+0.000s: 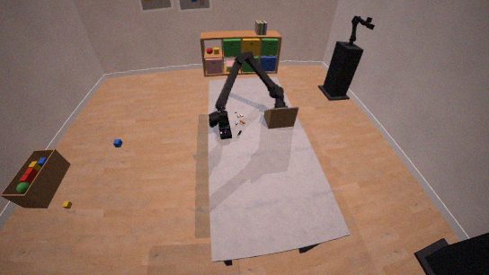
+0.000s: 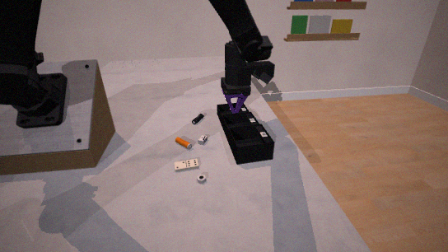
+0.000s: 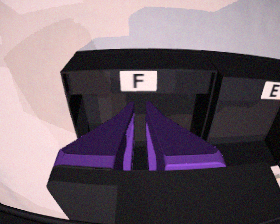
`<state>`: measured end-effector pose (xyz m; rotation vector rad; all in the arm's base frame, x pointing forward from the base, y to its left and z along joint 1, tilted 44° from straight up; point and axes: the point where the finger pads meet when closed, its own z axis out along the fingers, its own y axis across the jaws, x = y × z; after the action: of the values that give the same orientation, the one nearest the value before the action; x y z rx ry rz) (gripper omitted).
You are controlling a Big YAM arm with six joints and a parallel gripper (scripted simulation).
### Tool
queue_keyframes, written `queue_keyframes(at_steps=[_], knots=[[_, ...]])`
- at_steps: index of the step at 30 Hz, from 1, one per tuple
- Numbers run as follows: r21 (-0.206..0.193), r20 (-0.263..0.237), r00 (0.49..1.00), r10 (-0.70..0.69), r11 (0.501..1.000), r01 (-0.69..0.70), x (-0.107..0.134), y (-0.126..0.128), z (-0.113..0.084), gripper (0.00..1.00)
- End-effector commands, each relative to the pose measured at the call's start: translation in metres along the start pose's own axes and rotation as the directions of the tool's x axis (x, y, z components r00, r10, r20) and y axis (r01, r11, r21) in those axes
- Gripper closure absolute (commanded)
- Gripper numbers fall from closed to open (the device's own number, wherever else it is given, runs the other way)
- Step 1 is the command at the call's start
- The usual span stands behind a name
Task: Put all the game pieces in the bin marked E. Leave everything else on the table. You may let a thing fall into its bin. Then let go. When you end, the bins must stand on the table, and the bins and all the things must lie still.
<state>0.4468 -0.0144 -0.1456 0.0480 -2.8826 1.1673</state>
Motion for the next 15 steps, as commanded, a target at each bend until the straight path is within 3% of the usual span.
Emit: queue_keyframes(at_steps=[1, 10, 11, 15], knots=[[-0.008, 0.062, 0.998, -0.004, 1.000, 0.005, -0.023, 0.001, -0.029, 0.92], [-0.010, 0.043, 0.999, 0.019, 1.000, -0.018, -0.021, 0.002, -0.030, 0.92], [-0.004, 0.015, 1.000, 0.019, 1.000, -0.019, -0.008, -0.007, -0.022, 0.92], [-0.011, 0.056, 0.998, 0.014, 1.000, -0.013, -0.019, 0.002, -0.044, 0.92]])
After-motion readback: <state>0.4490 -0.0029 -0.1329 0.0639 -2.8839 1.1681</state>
